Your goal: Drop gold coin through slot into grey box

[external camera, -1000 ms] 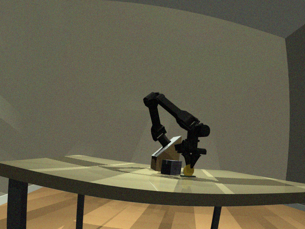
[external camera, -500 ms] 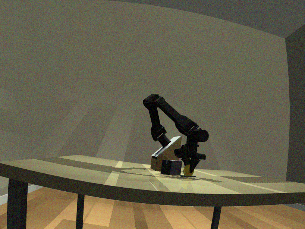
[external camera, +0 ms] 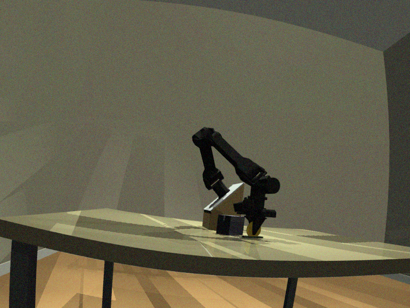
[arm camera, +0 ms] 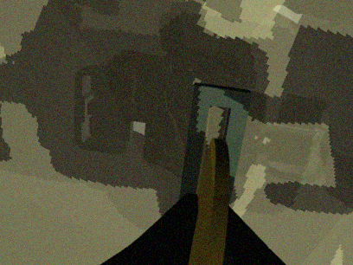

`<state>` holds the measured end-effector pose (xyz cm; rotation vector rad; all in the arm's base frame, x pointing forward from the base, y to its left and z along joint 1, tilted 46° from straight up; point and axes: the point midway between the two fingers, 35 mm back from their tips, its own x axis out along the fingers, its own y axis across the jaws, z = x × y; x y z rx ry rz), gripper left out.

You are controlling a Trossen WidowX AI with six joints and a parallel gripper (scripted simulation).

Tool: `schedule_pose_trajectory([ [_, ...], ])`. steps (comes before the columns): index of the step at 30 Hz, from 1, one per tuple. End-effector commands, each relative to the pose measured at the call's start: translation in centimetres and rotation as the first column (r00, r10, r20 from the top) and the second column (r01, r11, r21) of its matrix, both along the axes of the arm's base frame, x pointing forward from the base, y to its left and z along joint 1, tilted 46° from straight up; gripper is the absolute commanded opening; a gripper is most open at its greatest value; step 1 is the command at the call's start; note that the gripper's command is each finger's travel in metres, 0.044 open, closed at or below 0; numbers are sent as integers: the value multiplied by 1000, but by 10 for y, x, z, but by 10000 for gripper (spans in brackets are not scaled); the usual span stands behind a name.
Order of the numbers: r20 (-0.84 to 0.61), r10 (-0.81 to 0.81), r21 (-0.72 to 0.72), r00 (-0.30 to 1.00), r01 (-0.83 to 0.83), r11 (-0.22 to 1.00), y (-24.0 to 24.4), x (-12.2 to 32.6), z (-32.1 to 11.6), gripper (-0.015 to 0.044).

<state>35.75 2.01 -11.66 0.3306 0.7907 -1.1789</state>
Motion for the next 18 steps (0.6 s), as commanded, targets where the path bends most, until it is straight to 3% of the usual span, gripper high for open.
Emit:
schedule_pose_trajectory([
  [1,-6,2,-5,1000,-2,1000,-1,-1,-2,0],
  [18,-6,3,-1,1000,-3,1000,18,-2,15,0],
])
